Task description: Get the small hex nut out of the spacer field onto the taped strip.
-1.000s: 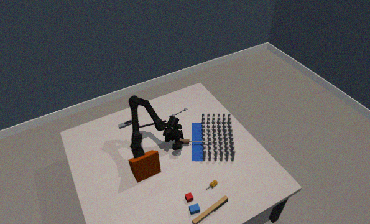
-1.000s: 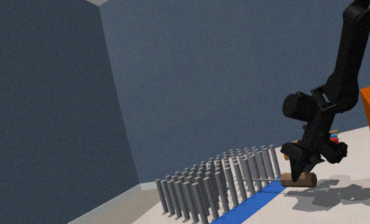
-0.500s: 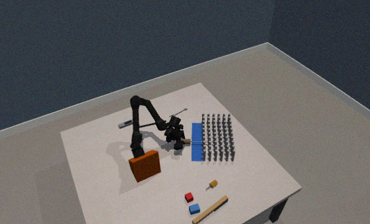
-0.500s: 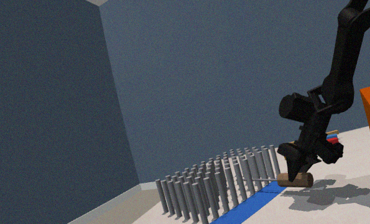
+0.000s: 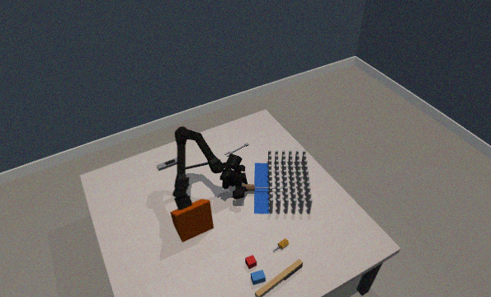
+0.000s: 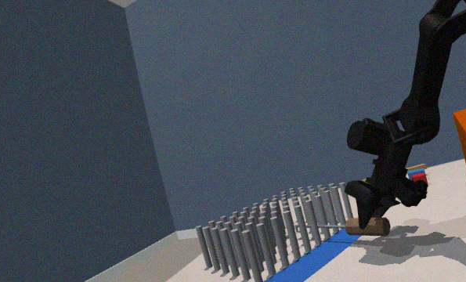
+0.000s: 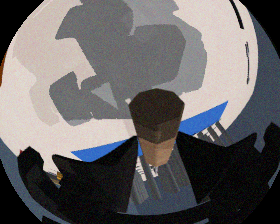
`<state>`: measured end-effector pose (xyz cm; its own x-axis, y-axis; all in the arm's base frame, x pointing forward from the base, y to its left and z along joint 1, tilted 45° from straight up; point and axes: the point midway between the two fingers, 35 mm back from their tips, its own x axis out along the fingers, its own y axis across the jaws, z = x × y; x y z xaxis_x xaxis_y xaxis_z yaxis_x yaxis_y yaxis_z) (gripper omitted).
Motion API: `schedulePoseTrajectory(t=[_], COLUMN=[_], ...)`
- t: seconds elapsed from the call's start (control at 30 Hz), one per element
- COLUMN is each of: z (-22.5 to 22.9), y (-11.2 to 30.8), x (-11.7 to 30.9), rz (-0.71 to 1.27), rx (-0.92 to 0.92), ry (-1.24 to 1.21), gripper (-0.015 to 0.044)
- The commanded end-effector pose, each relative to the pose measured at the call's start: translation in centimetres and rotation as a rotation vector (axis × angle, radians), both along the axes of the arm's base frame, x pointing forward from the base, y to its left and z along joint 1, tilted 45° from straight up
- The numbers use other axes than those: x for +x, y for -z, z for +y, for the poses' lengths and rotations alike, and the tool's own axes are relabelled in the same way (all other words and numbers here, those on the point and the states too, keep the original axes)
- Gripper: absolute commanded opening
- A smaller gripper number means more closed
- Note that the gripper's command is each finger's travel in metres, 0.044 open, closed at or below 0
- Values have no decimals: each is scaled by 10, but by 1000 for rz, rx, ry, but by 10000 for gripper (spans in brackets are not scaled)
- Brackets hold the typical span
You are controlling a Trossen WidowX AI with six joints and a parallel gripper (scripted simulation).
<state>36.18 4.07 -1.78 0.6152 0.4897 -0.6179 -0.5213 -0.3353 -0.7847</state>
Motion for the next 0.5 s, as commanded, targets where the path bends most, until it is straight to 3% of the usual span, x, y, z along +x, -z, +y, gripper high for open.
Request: schedulePoseTrajectory(t=[0.0, 0.47], z=[-3, -7], y=[0, 3], x=[4, 12], rz=[-7, -8], rx=[-3, -3], ry=[1, 1], gripper=[0, 0])
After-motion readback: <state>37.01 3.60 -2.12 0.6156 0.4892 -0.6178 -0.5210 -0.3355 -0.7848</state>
